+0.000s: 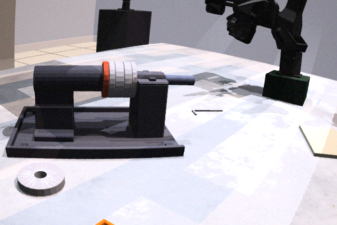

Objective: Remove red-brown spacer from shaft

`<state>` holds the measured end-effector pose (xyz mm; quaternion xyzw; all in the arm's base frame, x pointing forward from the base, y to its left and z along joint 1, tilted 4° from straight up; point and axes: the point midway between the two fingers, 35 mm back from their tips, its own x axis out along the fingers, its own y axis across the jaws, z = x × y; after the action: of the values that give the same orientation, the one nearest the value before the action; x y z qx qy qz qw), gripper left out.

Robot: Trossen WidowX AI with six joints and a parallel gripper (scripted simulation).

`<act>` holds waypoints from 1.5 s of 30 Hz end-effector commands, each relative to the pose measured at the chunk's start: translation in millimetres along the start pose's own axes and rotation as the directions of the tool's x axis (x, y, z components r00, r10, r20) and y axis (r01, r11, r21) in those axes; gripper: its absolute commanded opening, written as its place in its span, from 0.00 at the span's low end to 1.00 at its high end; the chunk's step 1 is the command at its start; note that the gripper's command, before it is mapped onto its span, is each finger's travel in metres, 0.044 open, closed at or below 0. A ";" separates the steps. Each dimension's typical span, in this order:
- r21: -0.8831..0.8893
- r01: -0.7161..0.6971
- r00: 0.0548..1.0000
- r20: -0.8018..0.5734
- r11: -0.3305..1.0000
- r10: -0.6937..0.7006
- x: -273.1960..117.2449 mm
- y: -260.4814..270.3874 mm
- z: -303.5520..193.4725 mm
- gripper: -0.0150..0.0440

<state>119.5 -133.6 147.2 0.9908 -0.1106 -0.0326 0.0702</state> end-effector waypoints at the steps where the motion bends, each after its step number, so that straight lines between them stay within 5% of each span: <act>1: -0.008 0.007 1.000 0.002 1.000 -0.007 0.4 -0.3 0.2 0.98; 7: -0.384 0.330 0.944 0.125 0.862 -0.305 16.4 -10.8 10.7 1.00; 13: -0.826 0.526 0.734 0.319 0.205 -0.599 37.4 -17.8 23.9 1.00; 18: -0.864 0.232 0.489 0.501 -0.447 -0.714 60.2 -20.6 36.3 1.00; 22: -0.665 -0.238 0.296 0.645 -0.708 -0.705 85.8 -21.0 44.3 1.00; 24: -0.525 -0.476 0.215 0.709 -0.706 -0.672 101.0 -21.6 47.1 1.00; 34: -0.192 -0.886 0.079 0.834 -0.422 -0.547 139.9 -27.8 50.3 1.00; 40: -0.005 -0.997 0.027 0.902 -0.071 -0.431 169.6 -37.4 49.7 1.00; 45: 0.104 -0.954 0.009 0.948 0.282 -0.317 196.8 -51.2 47.0 1.00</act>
<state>260.1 -141.3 82.3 0.2060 -0.5230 -0.4258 -0.7091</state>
